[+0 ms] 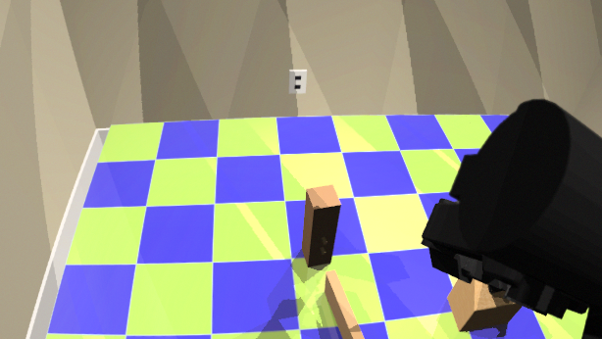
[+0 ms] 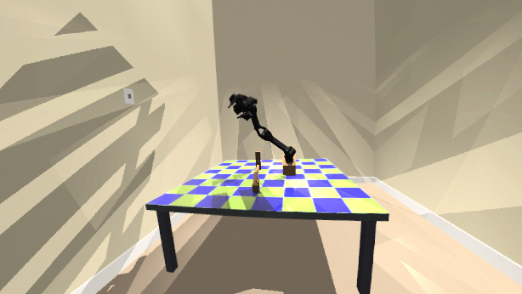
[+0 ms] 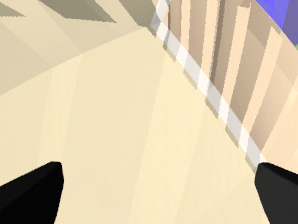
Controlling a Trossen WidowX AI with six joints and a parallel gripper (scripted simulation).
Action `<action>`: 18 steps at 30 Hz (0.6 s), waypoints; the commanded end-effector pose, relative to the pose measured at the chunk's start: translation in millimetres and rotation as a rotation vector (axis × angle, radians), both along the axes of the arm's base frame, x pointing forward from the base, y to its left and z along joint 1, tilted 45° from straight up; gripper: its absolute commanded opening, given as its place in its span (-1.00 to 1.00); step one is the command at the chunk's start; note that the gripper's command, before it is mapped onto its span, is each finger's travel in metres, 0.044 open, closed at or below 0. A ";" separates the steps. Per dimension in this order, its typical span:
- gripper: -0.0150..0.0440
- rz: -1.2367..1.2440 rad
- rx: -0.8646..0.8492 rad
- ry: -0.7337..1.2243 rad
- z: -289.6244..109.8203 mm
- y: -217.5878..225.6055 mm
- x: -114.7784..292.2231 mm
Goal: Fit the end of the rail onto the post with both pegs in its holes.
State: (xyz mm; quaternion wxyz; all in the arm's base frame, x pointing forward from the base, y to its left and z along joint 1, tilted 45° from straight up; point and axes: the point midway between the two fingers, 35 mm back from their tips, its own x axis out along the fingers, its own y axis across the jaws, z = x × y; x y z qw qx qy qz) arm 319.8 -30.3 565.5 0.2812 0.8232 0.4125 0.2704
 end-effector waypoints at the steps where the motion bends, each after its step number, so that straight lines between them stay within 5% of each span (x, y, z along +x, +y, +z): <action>1: 0.95 -0.003 0.000 -0.006 0.8 -0.5 -1.0; 11: 1.00 -0.284 -0.109 -0.533 60.8 -19.5 -95.0; 18: 1.00 -0.522 -0.413 -1.031 87.2 24.8 -182.0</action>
